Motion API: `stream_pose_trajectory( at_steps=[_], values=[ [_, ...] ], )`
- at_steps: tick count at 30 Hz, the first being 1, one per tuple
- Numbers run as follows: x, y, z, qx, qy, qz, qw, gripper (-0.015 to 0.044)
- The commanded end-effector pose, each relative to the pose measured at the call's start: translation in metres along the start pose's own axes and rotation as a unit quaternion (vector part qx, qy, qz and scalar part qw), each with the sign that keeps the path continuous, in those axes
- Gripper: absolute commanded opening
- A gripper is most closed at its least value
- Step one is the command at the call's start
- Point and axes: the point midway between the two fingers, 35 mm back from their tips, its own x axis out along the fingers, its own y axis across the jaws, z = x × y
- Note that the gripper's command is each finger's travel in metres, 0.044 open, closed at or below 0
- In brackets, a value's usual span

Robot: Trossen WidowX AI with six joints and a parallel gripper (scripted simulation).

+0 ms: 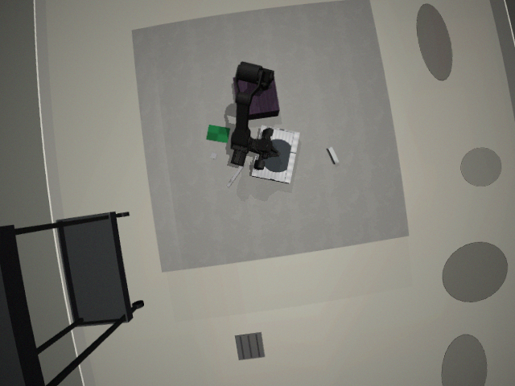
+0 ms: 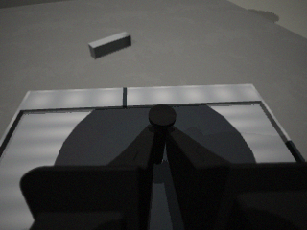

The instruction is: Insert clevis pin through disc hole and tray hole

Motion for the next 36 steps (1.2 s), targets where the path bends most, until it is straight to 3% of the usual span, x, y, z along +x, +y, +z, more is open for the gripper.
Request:
stream_pose_trajectory(
  at_steps=[1,36],
  values=[
    [0.000,0.003,0.000,-0.001,0.002,0.000,1.000,0.0000],
    [-0.001,0.016,-0.001,0.000,0.002,0.001,1.000,0.0000]
  ],
)
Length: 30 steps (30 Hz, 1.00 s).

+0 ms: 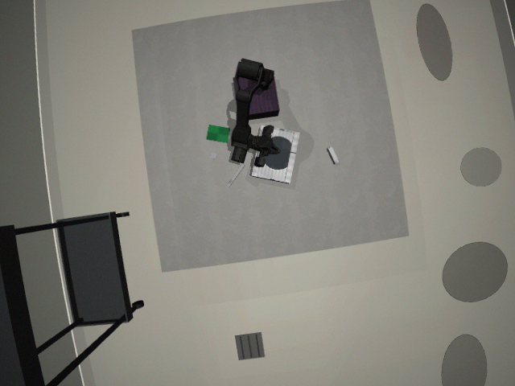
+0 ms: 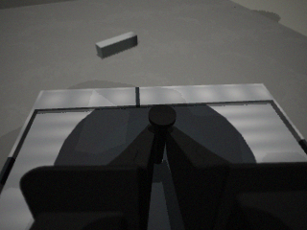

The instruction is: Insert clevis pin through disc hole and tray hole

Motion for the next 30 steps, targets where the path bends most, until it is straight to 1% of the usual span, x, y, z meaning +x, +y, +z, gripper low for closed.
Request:
stream_pose_trajectory(
  at_steps=[1,30],
  values=[
    [0.000,0.003,0.000,-0.001,0.003,0.000,1.000,0.0000],
    [-0.003,0.013,-0.002,-0.001,0.003,0.000,1.000,0.0000]
  ],
)
